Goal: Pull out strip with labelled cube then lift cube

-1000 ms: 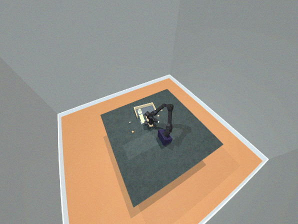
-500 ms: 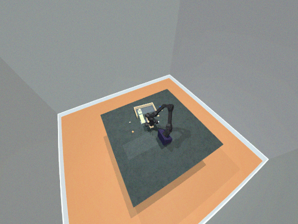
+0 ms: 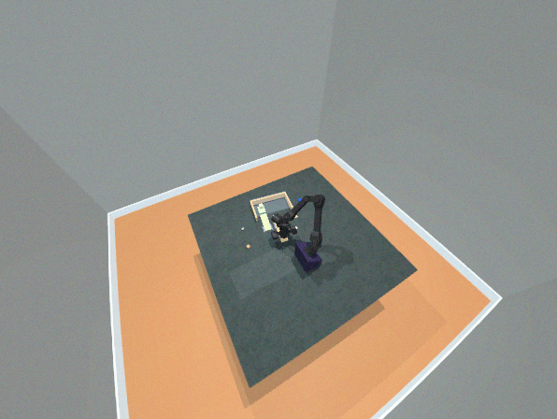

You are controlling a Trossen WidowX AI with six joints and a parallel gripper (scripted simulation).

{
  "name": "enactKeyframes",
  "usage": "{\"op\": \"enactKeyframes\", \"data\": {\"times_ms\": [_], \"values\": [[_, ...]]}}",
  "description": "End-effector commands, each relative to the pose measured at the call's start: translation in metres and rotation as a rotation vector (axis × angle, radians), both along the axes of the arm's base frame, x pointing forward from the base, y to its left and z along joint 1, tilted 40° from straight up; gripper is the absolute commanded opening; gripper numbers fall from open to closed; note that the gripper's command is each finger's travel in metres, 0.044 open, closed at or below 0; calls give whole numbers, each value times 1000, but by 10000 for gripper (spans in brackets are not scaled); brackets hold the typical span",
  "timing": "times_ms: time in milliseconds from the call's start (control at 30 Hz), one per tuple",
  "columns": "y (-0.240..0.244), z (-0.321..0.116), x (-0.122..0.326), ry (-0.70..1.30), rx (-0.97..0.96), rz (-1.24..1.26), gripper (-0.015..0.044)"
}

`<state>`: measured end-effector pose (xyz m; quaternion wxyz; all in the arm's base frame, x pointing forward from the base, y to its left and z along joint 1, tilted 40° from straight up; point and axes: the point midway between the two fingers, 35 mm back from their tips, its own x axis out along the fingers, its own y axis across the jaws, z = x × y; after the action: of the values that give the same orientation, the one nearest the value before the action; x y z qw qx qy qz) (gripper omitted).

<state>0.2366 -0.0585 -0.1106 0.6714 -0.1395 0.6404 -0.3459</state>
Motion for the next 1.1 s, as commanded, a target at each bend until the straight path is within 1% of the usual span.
{"op": "enactKeyframes", "data": {"times_ms": [0,400,1067], "values": [[-1,-3,-15,22,4,-14,0],[3,-5,-31,23,4,-14,0],[3,-5,-31,23,4,-14,0]]}}
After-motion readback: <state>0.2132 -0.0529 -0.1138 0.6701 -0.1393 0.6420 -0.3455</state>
